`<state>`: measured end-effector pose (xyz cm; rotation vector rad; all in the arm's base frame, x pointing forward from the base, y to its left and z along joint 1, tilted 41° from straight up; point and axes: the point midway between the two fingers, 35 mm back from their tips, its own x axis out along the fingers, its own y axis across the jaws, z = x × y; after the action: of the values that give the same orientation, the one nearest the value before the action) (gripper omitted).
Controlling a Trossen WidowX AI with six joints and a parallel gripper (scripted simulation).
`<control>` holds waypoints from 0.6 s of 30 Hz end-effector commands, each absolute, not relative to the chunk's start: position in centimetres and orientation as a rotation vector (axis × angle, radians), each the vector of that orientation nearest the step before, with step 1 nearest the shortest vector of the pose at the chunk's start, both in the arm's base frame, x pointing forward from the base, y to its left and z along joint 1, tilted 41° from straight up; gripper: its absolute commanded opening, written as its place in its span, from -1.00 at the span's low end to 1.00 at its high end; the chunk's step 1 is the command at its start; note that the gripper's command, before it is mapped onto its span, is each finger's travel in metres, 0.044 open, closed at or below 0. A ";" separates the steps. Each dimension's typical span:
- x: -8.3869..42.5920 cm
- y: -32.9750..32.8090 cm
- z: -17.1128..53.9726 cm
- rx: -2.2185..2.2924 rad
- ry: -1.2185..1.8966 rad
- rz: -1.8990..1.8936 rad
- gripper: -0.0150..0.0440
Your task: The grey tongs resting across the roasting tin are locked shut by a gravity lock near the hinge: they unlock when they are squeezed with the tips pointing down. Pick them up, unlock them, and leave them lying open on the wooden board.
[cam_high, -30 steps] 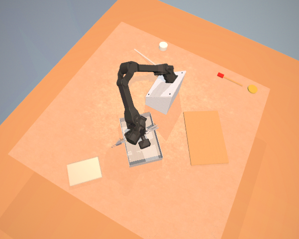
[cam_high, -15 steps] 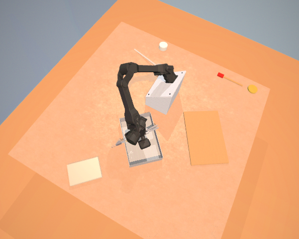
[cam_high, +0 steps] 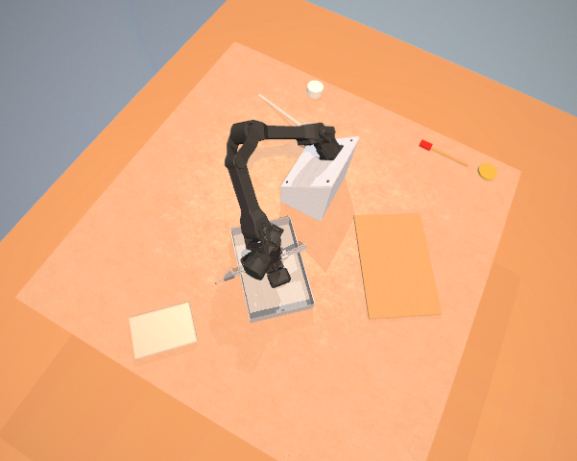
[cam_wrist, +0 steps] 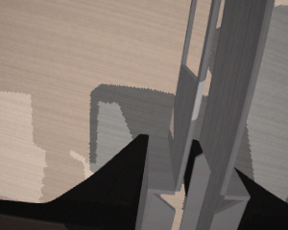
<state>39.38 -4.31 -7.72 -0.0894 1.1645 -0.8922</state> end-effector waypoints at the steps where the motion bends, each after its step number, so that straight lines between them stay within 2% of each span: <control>1: 39.5 -4.3 -7.7 -0.086 1.163 -0.891 -0.34; 5: 39.5 -4.3 -7.7 -0.086 1.163 -0.891 -0.43; 11: 39.5 -4.1 -7.5 -0.086 1.163 -0.891 -0.96; 18: 39.0 1.7 -1.1 -0.086 1.169 -0.886 -1.00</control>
<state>38.67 -1.81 -5.05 -0.0993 1.1983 -0.9087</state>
